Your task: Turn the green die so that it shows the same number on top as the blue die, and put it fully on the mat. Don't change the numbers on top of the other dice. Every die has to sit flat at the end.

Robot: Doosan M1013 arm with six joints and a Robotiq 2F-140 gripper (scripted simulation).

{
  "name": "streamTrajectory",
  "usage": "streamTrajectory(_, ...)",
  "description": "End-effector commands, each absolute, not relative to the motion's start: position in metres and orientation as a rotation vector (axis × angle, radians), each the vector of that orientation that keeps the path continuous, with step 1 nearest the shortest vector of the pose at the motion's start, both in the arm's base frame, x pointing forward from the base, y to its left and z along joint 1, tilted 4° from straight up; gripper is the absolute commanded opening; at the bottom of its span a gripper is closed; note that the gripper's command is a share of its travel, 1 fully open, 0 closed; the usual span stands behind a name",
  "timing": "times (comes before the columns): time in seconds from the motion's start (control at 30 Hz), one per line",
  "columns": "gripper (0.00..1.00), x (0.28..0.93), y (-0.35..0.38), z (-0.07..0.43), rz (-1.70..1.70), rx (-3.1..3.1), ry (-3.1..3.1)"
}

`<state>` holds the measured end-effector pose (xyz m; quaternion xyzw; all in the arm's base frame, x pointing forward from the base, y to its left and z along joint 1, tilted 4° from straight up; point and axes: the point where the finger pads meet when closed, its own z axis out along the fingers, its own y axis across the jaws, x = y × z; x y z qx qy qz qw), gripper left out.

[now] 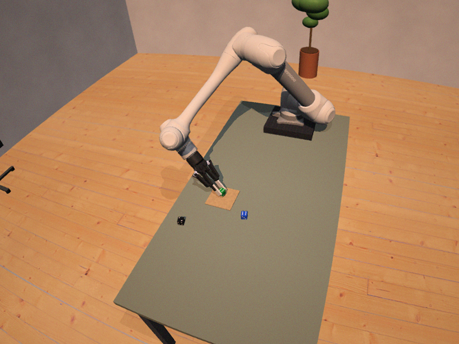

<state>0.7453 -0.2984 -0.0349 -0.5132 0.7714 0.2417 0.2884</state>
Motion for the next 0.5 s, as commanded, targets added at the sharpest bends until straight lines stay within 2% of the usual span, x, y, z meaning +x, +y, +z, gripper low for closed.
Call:
streamTrajectory(0.0,0.24,0.745,-0.298,-0.038,0.645,-1.37,2.059)
streamTrajectory(0.47,0.24,0.744,-0.298,-0.05,0.645,-1.37,2.059)
